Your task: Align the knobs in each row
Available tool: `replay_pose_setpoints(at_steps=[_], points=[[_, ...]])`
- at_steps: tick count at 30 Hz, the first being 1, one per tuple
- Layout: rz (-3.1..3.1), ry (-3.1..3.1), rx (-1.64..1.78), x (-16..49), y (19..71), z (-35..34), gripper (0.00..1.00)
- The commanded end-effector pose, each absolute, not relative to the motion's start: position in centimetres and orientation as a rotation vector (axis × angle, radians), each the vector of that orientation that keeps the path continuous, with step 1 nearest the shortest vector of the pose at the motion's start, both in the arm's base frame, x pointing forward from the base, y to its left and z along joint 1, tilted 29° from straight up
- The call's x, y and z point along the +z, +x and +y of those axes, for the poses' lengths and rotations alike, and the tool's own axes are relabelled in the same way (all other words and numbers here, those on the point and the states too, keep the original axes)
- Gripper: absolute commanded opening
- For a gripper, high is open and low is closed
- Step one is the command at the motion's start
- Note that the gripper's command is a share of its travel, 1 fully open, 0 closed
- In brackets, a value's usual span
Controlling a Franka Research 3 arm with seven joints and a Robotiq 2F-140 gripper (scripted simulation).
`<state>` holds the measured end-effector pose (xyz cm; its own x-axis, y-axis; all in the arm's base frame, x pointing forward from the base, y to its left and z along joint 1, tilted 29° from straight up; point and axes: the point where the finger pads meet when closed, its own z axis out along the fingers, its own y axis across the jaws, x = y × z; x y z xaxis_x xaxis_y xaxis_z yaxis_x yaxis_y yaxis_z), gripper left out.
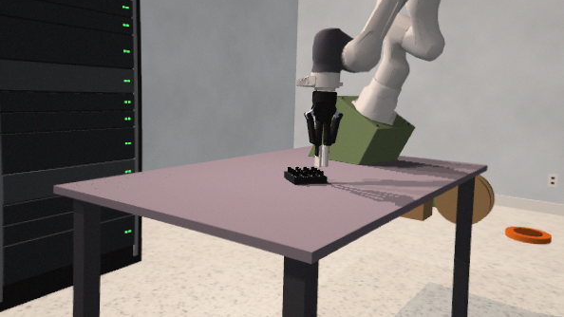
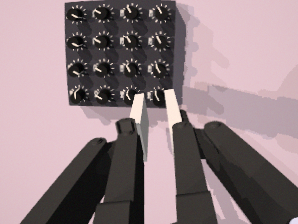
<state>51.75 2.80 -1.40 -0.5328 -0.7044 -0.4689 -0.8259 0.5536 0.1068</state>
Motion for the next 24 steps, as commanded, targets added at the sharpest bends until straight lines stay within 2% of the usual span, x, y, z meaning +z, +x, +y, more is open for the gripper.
replay_pose_setpoints(at_steps=[1, 20, 24], points=[[2.428, -1.238, 0.465, -0.62, 51.41, 2.47, 0.12], [2.426, -1.240, 0.465, -0.10, 51.31, 2.20, 0.12], [2.288, -1.440, 0.414, -0.06, 52.07, 1.55, 0.12]])
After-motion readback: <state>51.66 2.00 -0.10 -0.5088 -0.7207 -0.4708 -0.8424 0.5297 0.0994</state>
